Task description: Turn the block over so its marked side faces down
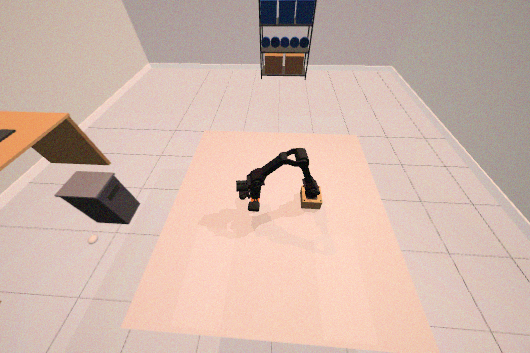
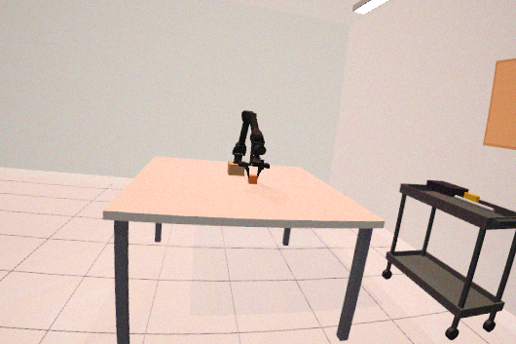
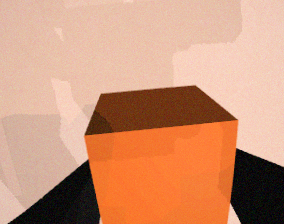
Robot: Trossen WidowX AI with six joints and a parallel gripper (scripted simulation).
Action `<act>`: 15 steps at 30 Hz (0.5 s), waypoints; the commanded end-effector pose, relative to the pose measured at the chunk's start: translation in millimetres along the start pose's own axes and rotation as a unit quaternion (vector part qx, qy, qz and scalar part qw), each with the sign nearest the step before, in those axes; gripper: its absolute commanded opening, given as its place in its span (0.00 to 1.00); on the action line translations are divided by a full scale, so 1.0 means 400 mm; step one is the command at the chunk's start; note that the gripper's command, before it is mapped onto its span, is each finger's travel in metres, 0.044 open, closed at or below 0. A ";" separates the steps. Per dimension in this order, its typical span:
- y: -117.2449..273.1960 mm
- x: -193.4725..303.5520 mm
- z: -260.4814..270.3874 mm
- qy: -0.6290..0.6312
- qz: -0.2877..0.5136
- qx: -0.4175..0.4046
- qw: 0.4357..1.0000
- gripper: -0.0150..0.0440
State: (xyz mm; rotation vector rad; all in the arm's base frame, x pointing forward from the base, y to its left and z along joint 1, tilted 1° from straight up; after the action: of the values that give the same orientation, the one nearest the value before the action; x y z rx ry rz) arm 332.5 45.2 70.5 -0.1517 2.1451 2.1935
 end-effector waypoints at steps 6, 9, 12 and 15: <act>-0.011 0.020 0.001 0.001 -0.074 0.008 0.997 0.25; -0.014 0.027 0.002 0.001 -0.098 0.009 0.995 0.25; -0.016 0.035 0.002 0.001 -0.123 0.011 0.992 0.25; -0.017 0.043 0.002 0.000 -0.148 0.012 0.989 0.25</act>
State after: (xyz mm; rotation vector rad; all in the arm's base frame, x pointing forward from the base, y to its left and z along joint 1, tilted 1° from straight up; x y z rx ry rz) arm 319.8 46.4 62.0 -0.3974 2.0252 2.0403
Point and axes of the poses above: the point midway between the two fingers, 35 mm back from their tips, its own y axis back along the fingers, its own z axis across the jaws, x = y × z, the point moved 5 cm from there along y, back along the fingers, and after that the axes turned 3 degrees about y, right-handed, at the moved point
